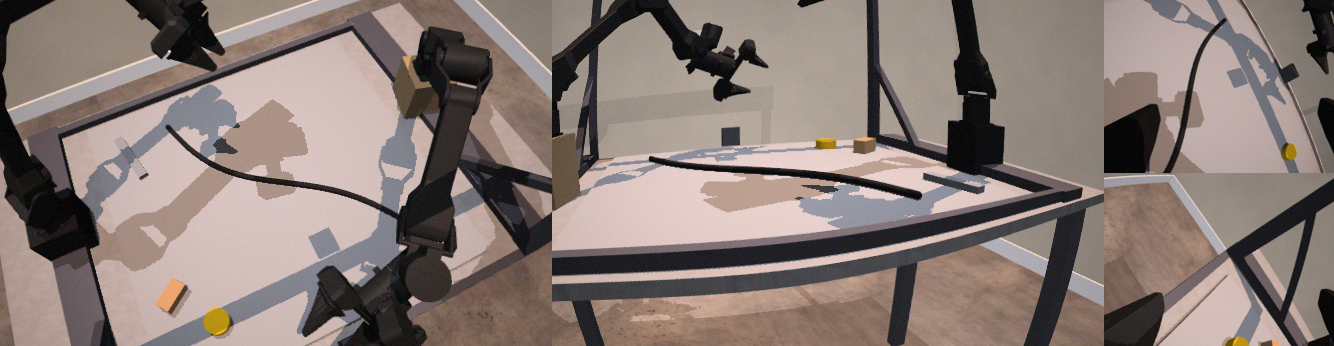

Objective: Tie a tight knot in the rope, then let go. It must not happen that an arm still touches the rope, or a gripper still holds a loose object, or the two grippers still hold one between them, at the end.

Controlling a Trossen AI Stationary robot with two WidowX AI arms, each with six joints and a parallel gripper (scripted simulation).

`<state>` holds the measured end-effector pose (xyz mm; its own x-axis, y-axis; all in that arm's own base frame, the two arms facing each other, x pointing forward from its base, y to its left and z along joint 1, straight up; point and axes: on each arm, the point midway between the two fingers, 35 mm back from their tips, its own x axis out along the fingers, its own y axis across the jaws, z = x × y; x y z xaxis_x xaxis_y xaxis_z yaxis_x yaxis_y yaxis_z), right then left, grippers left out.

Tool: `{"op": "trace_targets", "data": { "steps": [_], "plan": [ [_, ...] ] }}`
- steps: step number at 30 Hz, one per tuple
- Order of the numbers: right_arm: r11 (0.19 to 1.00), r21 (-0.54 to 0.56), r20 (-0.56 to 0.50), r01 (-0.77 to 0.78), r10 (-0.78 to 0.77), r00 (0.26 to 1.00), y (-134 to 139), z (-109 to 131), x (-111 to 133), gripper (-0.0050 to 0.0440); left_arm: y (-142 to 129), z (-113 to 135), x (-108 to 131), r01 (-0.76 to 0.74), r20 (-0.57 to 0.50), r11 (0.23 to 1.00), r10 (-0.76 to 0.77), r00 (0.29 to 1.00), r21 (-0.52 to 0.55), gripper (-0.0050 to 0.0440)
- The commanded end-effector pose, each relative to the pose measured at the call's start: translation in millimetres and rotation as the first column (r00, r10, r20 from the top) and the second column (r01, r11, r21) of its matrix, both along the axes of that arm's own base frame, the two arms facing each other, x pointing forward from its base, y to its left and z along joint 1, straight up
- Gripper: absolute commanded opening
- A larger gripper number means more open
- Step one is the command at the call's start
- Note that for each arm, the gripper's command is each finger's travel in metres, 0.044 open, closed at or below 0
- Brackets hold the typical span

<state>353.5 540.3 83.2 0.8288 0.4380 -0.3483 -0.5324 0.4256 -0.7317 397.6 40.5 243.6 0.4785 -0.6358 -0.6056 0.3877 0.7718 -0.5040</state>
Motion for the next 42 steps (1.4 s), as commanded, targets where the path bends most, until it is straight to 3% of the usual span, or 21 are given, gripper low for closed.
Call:
{"op": "trace_targets", "data": {
  "steps": [1, 17, 31, 42],
  "plan": [
    [0.999, 0.036, 0.018, 0.0, 0.0, 1.0, 1.9, 22.3, 0.9, 0.044, -0.6, 10.3, -1.4, 0.0, 0.028, 1.0, 0.0, 1.0, 0.011, 0.044],
    [0.999, 0.036, 0.018, 0.0, 0.0, 1.0, 1.9, 22.3, 0.9, 0.044, -0.6, 10.3, -1.4, 0.0, 0.028, 1.0, 0.0, 1.0, 0.011, 0.044],
    [0.999, 0.046, 0.01, 0.0, -0.001, 1.0, 0.5, 26.0, 1.0, 0.0104, -4.3, 9.6, -0.3, 0.004, 0.025, 1.0, -0.004, 1.0, 0.018, 0.0104],
    [0.997, 0.074, -0.012, 0.003, -0.002, 1.0, -4.1, 37.1, 0.9, 0.01, -15.5, 7.5, 3.1, 0.015, 0.016, 0.999, -0.015, 1.0, 0.038, 0.01]
  ]
}}
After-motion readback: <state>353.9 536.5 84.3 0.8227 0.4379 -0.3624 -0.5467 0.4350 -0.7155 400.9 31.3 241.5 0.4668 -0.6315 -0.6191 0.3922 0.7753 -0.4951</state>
